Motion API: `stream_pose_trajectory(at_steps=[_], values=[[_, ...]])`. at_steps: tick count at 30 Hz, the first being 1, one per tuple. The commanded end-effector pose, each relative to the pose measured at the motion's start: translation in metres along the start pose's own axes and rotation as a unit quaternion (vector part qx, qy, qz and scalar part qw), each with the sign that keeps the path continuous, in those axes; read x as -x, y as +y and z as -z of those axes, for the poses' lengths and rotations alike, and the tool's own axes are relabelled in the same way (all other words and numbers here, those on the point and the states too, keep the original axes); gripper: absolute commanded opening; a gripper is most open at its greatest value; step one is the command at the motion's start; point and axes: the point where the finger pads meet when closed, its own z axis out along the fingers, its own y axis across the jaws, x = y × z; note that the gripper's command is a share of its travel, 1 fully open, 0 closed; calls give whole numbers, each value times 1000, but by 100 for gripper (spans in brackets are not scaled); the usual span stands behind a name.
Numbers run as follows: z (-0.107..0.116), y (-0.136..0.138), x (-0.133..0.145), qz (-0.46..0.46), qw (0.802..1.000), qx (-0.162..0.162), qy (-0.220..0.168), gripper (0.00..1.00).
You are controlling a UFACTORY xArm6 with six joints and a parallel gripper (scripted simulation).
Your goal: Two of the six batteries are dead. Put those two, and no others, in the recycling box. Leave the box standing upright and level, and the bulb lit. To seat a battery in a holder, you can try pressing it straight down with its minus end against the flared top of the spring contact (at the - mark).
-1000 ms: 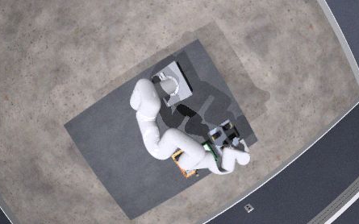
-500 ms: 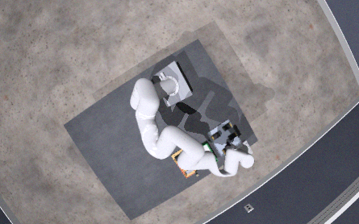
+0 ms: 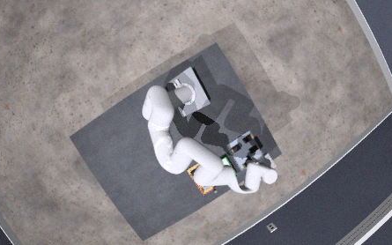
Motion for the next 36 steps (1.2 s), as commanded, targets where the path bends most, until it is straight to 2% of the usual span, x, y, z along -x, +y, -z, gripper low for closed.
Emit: stream_pose_trajectory(at_steps=[1, 12, 19, 27, 29, 36], values=[[2, 1, 0, 23, 1000, 2, 1, 28], [2, 1, 0, 100, 995, 2, 1, 28], [2, 1, 0, 185, 983, 2, 1, 28], [2, 1, 0, 305, 952, 2, 0, 28], [2, 1, 0, 305, 952, 2, 0, 28], [2, 1, 0, 422, 907, 2, 0, 28]])
